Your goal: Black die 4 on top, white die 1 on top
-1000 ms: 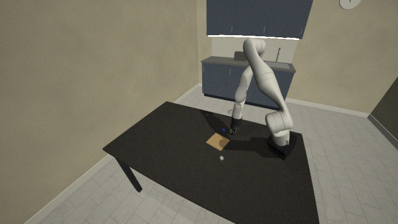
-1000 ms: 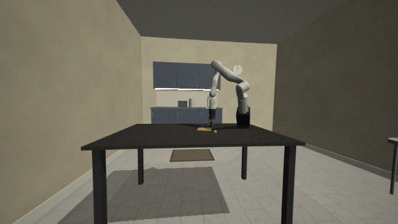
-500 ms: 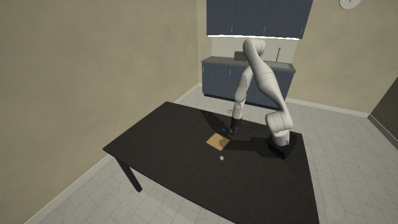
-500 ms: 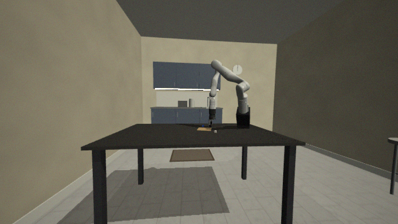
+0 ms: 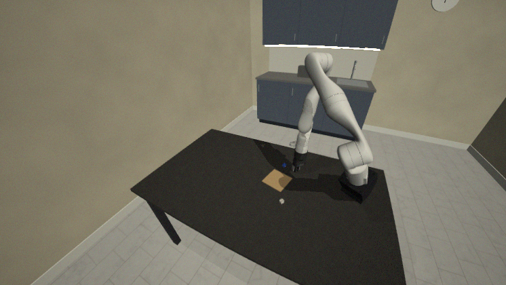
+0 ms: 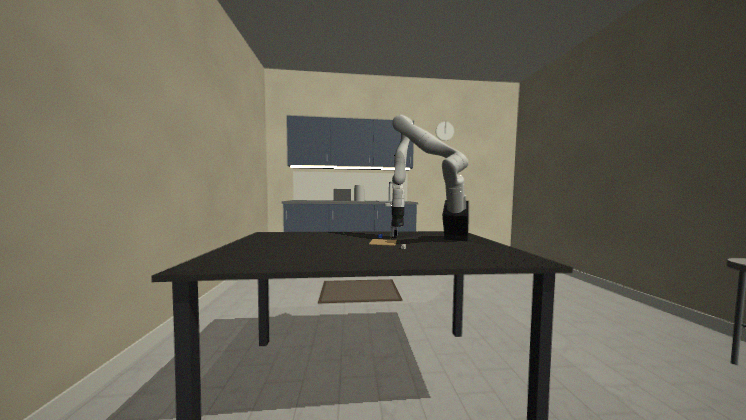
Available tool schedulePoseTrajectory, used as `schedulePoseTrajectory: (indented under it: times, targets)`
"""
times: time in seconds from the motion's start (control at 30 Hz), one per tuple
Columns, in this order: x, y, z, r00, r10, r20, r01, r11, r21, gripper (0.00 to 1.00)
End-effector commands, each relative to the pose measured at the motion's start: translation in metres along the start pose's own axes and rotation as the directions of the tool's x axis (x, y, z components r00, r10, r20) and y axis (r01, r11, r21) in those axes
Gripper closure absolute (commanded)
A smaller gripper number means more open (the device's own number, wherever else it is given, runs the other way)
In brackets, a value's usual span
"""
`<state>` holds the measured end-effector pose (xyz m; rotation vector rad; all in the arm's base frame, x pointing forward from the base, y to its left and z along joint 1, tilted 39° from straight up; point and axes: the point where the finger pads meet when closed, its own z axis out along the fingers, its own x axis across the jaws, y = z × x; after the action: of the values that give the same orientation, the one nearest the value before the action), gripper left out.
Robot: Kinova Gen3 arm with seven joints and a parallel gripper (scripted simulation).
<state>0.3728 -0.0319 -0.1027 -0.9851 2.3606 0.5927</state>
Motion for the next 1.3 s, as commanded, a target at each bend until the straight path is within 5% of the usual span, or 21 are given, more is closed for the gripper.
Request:
schedulePoseTrajectory:
  times: [0.0,1.27]
  targets:
    - [-0.0013,0.0016,0.0045,1.000,-0.005,-0.001,0.005,1.000,-0.004,0.30]
    - [-0.0013,0.0017,0.0101,1.000,-0.005,-0.001,0.005,1.000,-0.004,0.30]
